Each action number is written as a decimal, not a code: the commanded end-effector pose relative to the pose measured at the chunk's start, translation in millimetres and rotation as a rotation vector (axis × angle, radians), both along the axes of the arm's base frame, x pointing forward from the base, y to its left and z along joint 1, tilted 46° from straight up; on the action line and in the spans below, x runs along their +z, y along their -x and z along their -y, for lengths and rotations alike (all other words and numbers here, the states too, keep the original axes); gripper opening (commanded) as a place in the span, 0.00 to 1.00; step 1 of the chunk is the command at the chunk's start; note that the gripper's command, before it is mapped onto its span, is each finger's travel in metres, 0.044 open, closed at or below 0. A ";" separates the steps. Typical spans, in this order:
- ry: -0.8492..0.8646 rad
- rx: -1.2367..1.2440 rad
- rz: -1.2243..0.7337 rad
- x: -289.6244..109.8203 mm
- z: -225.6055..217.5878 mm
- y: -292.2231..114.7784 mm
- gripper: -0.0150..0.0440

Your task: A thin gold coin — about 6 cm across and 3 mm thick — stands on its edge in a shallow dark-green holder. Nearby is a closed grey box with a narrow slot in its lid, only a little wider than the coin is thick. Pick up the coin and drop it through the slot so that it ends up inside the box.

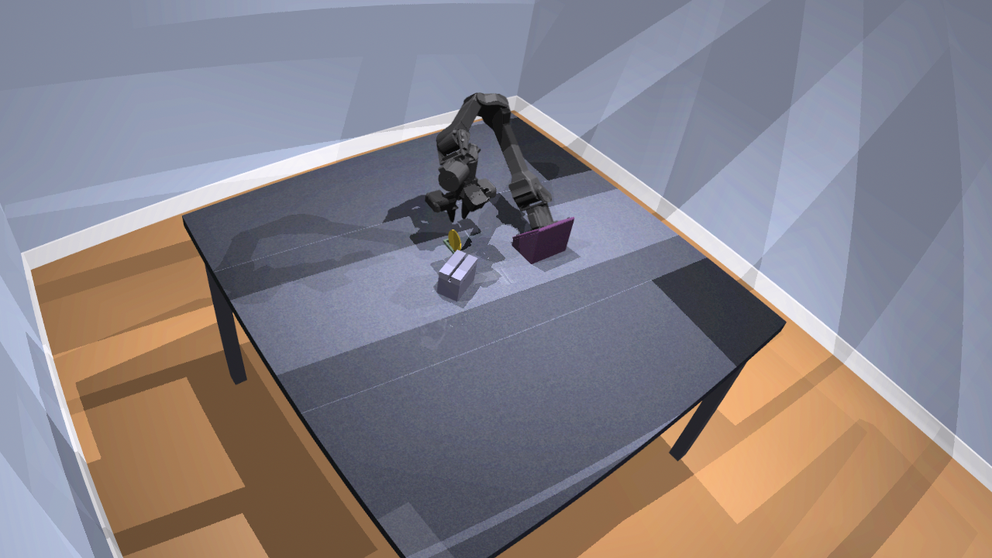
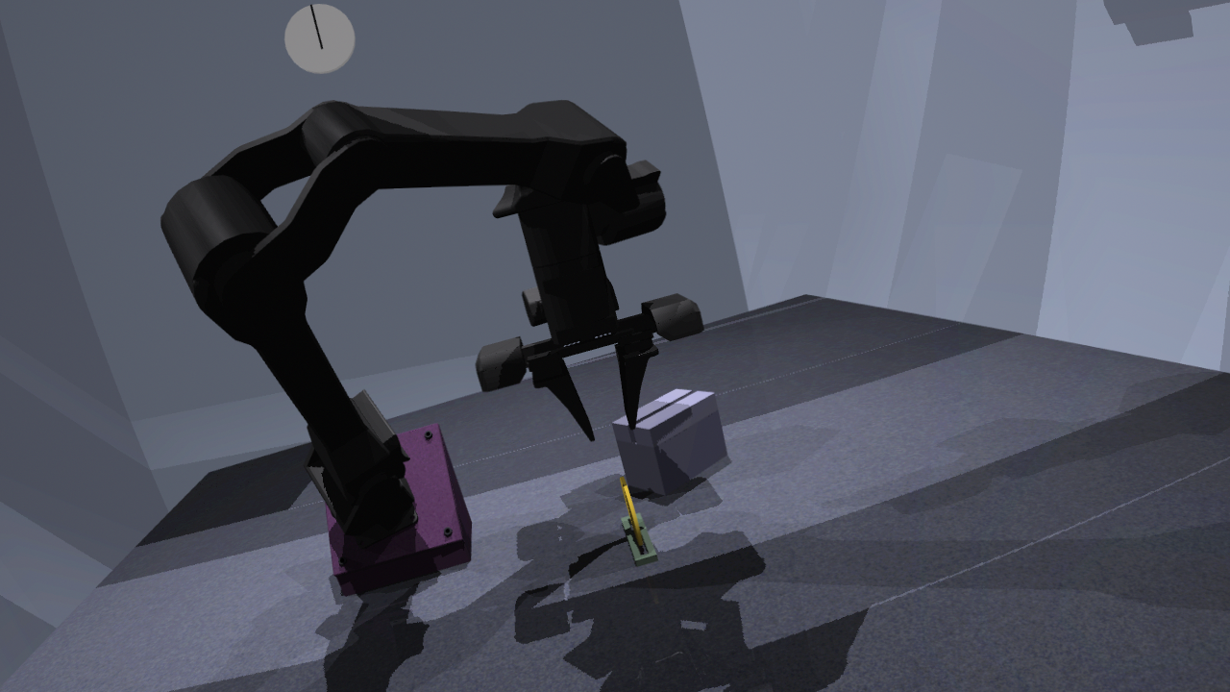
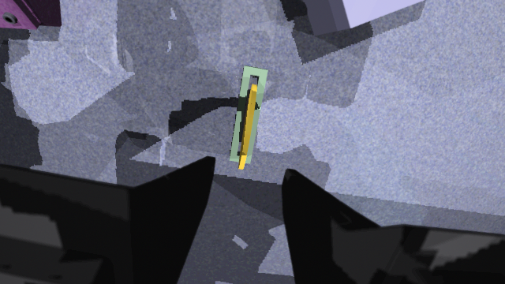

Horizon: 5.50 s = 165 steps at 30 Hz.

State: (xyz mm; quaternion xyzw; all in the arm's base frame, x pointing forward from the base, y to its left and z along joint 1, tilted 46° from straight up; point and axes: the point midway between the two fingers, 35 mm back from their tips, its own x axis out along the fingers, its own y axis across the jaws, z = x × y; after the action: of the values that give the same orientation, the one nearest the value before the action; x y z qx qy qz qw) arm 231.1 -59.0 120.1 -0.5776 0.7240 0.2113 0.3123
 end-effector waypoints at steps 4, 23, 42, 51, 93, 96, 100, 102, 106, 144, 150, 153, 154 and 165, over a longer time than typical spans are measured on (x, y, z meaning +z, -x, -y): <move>0.004 -0.005 -0.002 -14.0 17.5 5.9 0.53; 0.001 -0.004 0.000 -35.7 38.3 7.6 0.53; 0.003 -0.004 0.000 -56.3 60.0 12.3 0.53; 0.007 -0.005 -0.001 -65.0 69.9 15.8 0.53; -0.004 -0.003 0.000 -25.9 26.8 2.7 0.25; -0.003 -0.003 0.000 -20.5 21.4 2.2 0.25; -0.001 -0.004 -0.001 -13.0 14.2 1.8 0.25; 0.000 -0.004 -0.001 -9.2 10.7 1.8 0.25; 0.003 -0.005 -0.002 -1.8 3.9 2.0 0.25; 0.145 -0.706 0.710 -7.2 -4.8 2.5 0.25; 0.144 -0.707 0.711 -12.2 -10.0 -8.0 0.25; 0.143 -0.707 0.711 -15.3 -13.0 -13.8 0.25; 0.143 -0.708 0.712 -16.4 -14.1 -15.7 0.25; 0.140 -0.710 0.714 -29.8 -26.0 -36.0 0.25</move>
State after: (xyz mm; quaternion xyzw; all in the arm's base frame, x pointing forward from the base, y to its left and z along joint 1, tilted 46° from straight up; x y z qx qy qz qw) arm 262.7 -35.9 96.5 -0.3524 0.7334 -0.1681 0.5565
